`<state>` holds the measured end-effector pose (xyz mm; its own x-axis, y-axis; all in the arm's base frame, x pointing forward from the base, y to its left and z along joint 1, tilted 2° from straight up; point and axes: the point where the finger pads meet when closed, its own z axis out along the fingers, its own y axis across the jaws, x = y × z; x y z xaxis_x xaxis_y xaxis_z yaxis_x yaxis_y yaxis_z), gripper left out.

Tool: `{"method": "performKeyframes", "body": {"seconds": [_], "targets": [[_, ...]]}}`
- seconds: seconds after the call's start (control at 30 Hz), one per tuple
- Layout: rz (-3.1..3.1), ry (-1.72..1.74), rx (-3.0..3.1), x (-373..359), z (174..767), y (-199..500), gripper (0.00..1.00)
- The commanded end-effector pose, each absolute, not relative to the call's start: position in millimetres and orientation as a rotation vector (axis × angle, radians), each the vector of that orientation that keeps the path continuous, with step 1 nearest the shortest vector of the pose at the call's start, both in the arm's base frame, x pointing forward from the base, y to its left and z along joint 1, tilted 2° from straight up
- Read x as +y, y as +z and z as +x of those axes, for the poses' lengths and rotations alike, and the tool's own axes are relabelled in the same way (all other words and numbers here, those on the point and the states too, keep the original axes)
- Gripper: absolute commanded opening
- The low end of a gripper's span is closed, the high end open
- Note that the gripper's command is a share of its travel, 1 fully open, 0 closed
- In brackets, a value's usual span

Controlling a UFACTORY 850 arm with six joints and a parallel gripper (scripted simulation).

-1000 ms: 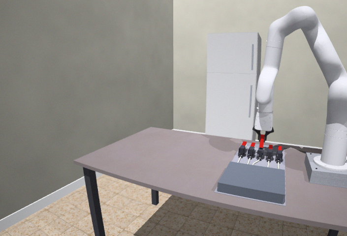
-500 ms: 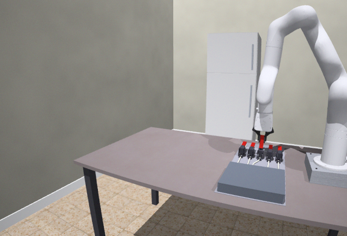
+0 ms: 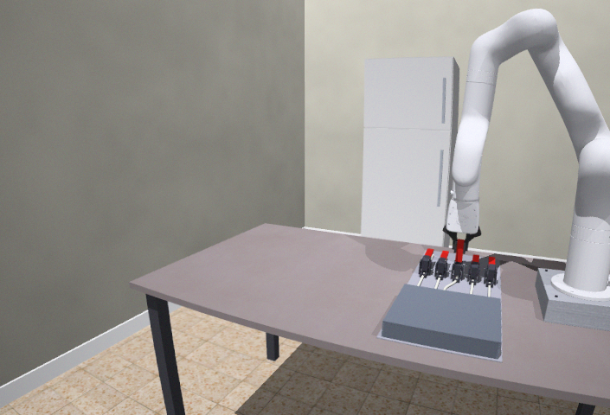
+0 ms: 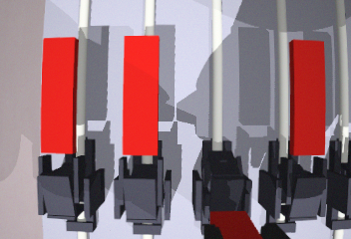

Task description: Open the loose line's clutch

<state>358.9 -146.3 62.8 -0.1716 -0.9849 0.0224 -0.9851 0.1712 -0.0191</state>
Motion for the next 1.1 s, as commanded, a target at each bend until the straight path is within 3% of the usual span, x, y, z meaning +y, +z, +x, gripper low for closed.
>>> {"method": "performKeyframes", "body": {"seconds": [0.0, 1.07], "targets": [[2.018, 0.047, -2.4, -143.0, 359.7, 62.0, 0.0], [2.018, 0.047, -2.4, -114.5, 365.0, 44.4, 0.0]]}}
